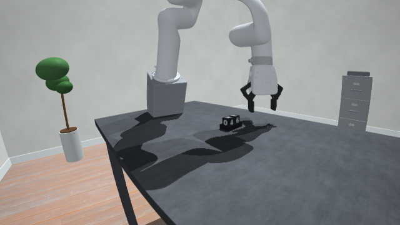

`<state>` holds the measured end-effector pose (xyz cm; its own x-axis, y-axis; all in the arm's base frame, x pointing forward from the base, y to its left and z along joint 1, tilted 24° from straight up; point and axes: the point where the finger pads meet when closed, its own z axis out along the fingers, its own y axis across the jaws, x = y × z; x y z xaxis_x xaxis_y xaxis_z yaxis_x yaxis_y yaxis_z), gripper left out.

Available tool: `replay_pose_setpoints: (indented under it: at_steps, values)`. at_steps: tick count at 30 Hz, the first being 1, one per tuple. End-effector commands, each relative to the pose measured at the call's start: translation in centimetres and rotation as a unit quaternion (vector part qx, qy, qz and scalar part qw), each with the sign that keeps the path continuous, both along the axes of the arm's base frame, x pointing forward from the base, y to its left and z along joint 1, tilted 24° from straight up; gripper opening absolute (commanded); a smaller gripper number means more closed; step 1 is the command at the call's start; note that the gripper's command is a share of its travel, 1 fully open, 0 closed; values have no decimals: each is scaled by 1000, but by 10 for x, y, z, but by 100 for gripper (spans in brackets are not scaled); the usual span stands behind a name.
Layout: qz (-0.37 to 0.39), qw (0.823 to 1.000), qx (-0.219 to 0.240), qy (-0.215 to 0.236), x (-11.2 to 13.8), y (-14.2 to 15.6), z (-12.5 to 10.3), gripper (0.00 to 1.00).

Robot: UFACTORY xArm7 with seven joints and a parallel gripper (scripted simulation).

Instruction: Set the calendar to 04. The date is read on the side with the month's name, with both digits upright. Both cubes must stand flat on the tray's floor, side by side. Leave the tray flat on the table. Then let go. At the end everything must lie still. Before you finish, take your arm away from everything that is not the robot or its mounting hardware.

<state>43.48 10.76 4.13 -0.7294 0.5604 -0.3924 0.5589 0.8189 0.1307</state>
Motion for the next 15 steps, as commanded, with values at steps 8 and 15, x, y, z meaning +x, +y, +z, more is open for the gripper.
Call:
replay_pose_setpoints:
  at_steps: [8, 15]
  values:
    - [-35, 999, 16, -4, -2, 0, 6, 100]
    - [-102, 994, 44, -13, 0, -21, 9, 100]
